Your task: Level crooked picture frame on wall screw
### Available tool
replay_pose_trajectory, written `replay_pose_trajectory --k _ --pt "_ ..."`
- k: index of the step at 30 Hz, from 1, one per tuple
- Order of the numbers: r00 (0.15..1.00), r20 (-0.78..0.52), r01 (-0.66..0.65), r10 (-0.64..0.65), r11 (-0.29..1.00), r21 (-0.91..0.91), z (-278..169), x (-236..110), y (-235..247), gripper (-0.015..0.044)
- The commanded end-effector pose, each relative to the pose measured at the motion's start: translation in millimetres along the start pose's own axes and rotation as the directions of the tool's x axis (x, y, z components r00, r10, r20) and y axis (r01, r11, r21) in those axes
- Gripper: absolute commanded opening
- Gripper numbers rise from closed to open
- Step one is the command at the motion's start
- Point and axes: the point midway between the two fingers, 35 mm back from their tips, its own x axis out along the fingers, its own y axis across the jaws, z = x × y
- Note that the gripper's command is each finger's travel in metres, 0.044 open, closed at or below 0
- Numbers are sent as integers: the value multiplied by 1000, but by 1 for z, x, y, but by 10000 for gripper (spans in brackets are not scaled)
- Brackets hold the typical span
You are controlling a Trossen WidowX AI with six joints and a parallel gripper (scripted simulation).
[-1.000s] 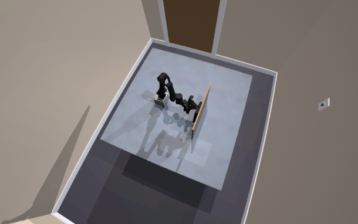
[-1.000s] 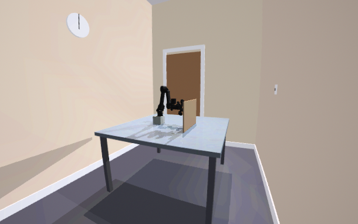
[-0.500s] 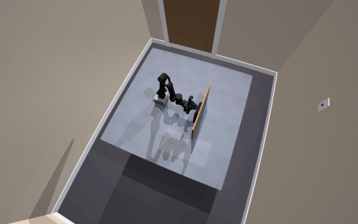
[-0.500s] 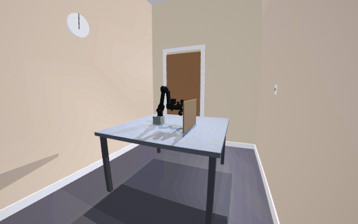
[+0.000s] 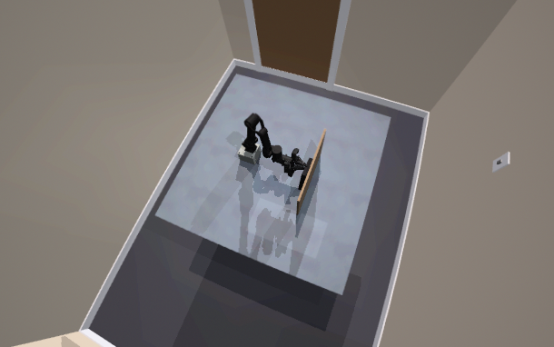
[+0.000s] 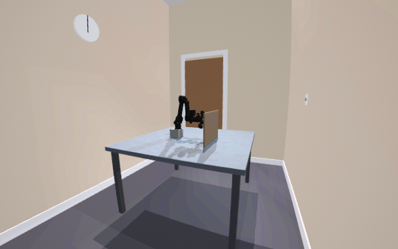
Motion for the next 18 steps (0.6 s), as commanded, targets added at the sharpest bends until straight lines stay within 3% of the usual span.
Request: replay_pose_trajectory --k 1,18 --pt "1000 0 0 0 1000 5 0 0 0 0" --pt "1000 0 0 0 998 58 0 0 -1 0"
